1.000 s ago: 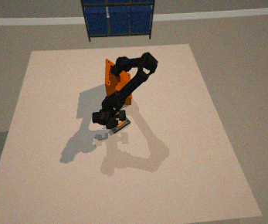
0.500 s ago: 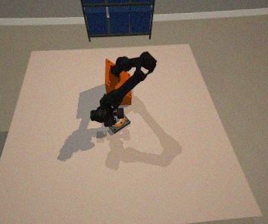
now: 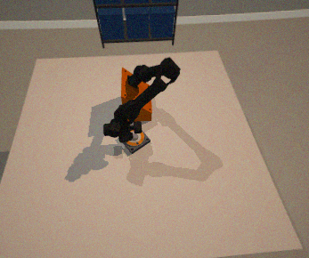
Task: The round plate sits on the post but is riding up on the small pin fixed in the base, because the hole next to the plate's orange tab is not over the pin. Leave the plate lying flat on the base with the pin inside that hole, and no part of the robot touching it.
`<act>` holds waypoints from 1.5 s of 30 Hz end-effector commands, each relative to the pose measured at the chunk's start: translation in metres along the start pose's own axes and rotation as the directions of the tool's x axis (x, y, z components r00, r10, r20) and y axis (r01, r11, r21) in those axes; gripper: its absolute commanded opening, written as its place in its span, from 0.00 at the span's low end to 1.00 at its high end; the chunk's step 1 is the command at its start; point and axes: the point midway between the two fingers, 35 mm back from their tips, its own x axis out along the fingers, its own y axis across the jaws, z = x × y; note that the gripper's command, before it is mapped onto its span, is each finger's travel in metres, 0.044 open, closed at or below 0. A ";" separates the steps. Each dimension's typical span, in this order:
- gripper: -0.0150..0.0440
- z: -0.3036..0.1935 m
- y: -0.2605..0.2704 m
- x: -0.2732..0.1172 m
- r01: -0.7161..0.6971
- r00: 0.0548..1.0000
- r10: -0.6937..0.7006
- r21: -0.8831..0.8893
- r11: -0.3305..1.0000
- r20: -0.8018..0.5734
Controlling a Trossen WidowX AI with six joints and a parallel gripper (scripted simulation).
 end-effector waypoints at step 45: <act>0.25 -0.037 0.012 -0.043 0.006 1.000 -0.006 0.000 1.000 -0.006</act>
